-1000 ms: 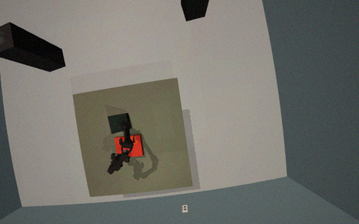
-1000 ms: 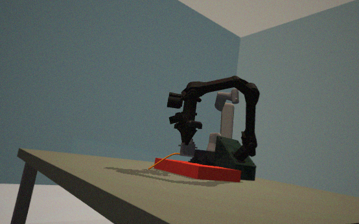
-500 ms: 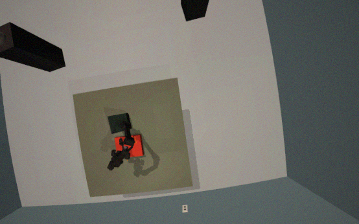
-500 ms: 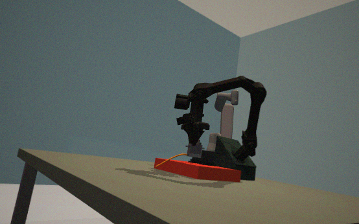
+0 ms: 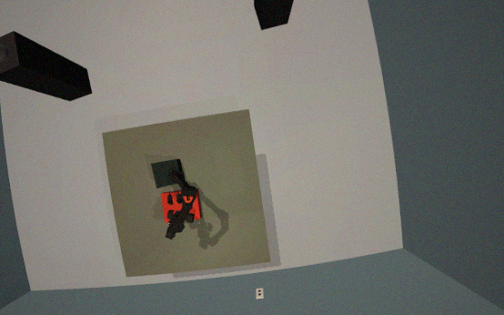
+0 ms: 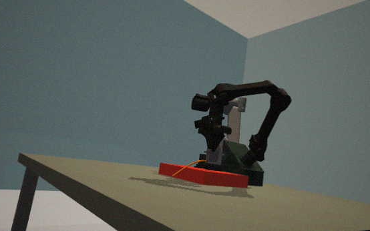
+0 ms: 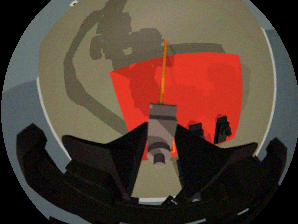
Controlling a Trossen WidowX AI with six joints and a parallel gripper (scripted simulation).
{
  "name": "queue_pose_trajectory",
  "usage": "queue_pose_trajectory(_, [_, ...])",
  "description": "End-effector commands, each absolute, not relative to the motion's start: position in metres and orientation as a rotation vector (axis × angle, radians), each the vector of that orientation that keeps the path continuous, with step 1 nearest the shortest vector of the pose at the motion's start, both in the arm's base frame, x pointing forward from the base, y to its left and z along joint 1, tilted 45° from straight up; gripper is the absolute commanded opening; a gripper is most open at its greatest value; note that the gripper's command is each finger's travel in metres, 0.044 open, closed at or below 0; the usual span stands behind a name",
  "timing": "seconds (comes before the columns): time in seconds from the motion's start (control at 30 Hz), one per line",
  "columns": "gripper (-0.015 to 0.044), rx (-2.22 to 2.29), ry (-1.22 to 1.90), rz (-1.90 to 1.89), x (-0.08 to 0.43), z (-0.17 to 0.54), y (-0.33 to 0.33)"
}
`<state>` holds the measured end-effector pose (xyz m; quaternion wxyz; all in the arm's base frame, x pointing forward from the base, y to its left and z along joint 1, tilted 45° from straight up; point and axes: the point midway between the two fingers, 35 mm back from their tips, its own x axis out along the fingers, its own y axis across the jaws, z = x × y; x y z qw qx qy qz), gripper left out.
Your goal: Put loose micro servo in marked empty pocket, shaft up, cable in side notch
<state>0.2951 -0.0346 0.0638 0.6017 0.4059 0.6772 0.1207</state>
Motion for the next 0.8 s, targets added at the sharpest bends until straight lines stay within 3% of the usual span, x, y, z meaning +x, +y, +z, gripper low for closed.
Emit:
queue_pose_trajectory(0.0, [0.0000,0.967,1.574,0.257,0.2943,0.0669,-0.0328])
queue_pose_trajectory(0.77, [0.0000,1.539,1.697,-0.377,0.2943,0.0669,-0.0328])
